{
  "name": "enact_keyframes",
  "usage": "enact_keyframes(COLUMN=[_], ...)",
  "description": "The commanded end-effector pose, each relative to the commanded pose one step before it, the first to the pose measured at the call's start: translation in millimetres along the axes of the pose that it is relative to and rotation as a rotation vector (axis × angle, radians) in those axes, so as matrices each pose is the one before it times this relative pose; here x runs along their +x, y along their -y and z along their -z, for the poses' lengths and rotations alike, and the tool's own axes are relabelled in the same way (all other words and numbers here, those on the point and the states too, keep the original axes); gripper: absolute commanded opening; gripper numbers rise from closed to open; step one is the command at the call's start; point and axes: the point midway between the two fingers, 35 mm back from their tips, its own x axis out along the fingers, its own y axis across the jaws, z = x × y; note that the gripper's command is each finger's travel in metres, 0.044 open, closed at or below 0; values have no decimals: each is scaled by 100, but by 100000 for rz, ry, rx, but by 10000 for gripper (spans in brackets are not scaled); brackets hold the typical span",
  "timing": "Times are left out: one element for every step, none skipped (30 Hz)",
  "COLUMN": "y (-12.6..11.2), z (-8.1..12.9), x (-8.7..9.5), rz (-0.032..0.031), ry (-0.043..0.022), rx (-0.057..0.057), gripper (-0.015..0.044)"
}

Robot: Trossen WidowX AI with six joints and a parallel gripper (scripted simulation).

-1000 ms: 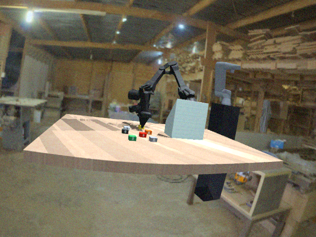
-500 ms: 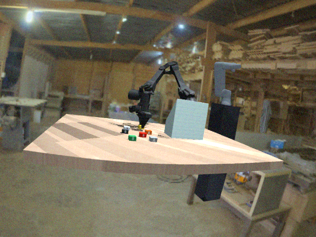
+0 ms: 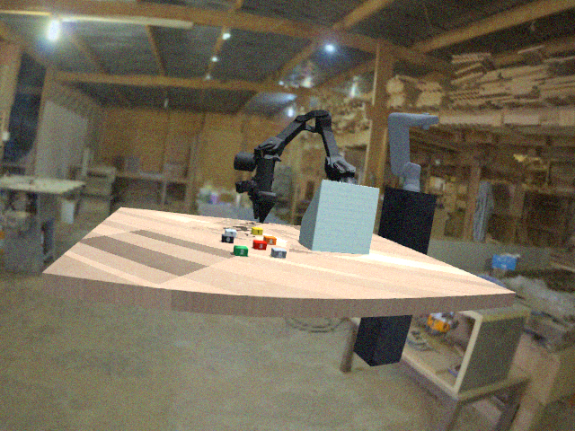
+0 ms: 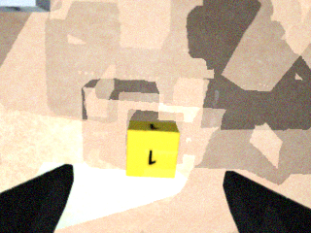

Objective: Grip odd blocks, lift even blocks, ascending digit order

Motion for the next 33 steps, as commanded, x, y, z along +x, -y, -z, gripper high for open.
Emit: enact_keyframes(y=[-50,-49,3,48,51,21,0,0,0,0,0,0,0,0,0,0,-71,-216,-369,-535,-719,-925,-1090,-1155,-1207,-1121,-1046,-1186,-1233,-1275,-1314,-1349,-1380], z=[-269,-70,53,135,120,46,0,0,0,0,0,0,0,0,0,0,-83,-247,-408,-562,-705,-834,-889,-845,-791,-665,-647,-658,-606,-550,-491,-430,-367], x=[-2375,-1621,-1648,-1376,-828,-276,0,0,0,0,0,0,0,0,0,0,-6,-19,-30,-39,-44,-45,-36,-21,-4,6,-60,-53,-38,-23,-7,10,27], rz=[-115,-179,34,187,181,72,0,0,0,0,0,0,0,0,0,0,-70,-210,-344,-470,-583,-678,-711,-662,-607,-487,-285,-252,-189,-126,-61,3,69], ry=[-4,-17,-8,14,23,11,0,0,0,0,0,0,0,0,0,0,35,103,165,216,253,272,258,214,171,111,-41,-64,-82,-96,-107,-114,-118], rx=[255,15,-19,-36,-29,-11,0,0,0,0,0,0,0,0,0,0,-4,-12,-21,-30,-40,-51,-58,-58,-57,-48,-28,-25,-19,-12,-3,7,17], gripper=[321,295,269,242,216,190,164,138,120,120,120,120,120,120,120,120,120,120,120,120,120,120,120,120,120,120,120,120,120,120,120,120,120])
